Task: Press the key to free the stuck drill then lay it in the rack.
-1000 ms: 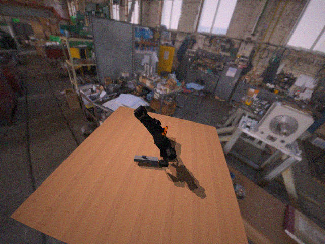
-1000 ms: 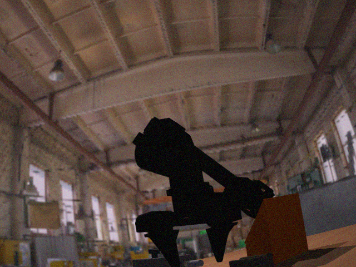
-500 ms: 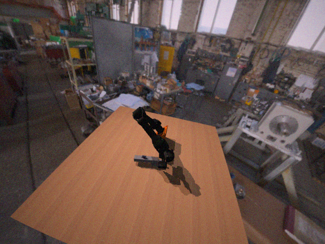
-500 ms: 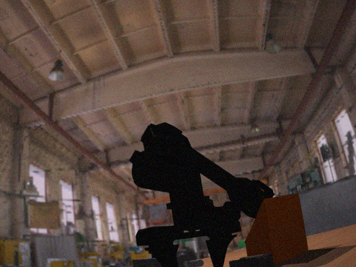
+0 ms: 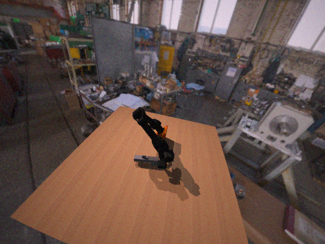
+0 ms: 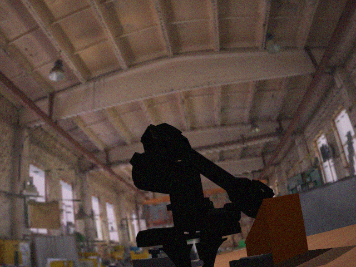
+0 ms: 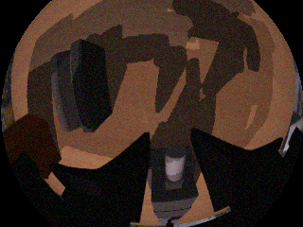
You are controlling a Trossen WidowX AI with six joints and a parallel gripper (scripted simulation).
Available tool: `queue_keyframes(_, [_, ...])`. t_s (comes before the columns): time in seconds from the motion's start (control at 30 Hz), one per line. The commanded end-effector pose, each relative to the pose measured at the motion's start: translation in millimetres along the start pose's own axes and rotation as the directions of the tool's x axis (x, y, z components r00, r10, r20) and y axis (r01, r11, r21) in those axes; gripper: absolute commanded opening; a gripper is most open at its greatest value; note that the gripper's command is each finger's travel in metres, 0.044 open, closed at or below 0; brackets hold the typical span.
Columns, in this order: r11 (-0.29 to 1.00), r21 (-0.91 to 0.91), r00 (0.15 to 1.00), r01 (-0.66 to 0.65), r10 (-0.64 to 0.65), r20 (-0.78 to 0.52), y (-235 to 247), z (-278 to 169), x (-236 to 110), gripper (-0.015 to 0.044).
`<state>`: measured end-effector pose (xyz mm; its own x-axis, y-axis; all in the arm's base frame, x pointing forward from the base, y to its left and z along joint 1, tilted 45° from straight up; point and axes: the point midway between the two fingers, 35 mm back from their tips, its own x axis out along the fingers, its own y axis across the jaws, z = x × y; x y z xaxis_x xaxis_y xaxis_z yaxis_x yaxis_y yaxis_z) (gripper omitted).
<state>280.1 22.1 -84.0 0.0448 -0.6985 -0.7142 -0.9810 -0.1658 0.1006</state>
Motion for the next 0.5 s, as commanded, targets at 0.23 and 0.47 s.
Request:
queue_keyframes(0.23, [1.0,0.001,1.0,0.0,0.0,0.0,-0.3,0.0,-0.3,0.0])
queue_keyframes(0.47, [1.0,-0.006,1.0,0.001,-0.001,-0.005,0.1,5.7,-0.3,0.0])
